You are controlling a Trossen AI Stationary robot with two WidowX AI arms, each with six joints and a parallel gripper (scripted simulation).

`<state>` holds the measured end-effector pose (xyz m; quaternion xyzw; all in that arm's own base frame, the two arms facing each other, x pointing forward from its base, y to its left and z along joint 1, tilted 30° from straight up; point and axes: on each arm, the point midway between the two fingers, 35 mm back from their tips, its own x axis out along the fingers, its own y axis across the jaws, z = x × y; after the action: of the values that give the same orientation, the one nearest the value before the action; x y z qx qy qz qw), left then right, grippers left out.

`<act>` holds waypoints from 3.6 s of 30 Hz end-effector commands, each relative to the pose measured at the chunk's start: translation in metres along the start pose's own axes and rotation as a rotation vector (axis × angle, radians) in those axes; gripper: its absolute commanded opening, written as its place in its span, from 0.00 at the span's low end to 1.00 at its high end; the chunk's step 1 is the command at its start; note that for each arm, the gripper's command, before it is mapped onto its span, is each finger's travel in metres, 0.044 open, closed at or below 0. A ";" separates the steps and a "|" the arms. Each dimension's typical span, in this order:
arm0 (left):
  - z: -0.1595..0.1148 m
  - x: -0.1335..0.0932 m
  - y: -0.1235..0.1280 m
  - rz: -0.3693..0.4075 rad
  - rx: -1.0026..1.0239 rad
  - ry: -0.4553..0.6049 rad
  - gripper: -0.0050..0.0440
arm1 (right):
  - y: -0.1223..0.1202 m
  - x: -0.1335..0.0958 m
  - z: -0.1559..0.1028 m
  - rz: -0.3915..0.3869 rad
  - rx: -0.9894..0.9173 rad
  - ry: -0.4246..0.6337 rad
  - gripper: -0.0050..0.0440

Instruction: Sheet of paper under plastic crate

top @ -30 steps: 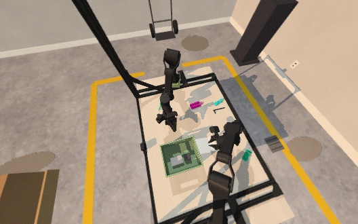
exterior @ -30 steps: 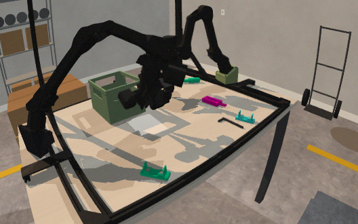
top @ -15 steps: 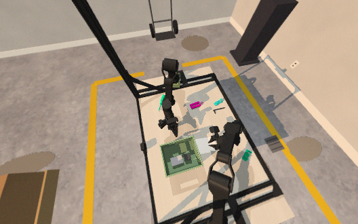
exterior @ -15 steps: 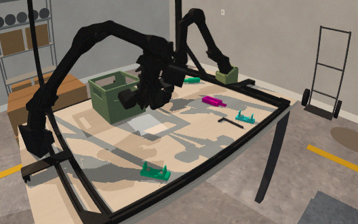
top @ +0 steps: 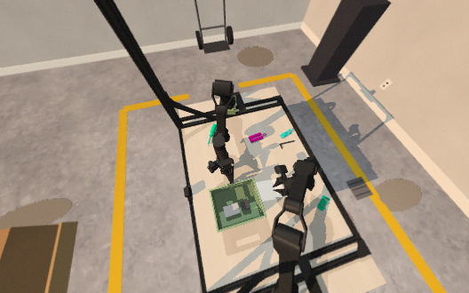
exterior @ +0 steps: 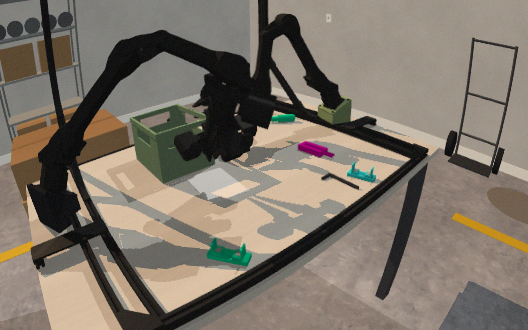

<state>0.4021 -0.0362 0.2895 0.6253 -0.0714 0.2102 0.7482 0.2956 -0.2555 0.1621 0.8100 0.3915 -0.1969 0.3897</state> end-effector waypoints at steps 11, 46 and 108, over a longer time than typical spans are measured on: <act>0.002 0.023 -0.002 -0.008 0.006 0.000 0.41 | 0.001 0.000 0.000 0.004 0.002 0.003 0.22; 0.002 0.032 0.002 -0.002 0.008 0.002 0.12 | 0.001 0.000 0.000 0.004 0.002 0.003 0.22; 0.004 0.044 0.024 -0.088 0.041 -0.009 0.10 | 0.001 0.000 0.000 0.004 0.002 0.003 0.22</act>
<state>0.4383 -0.0284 0.3118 0.6480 -0.0283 0.1622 0.7436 0.2957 -0.2555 0.1620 0.8101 0.3915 -0.1968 0.3896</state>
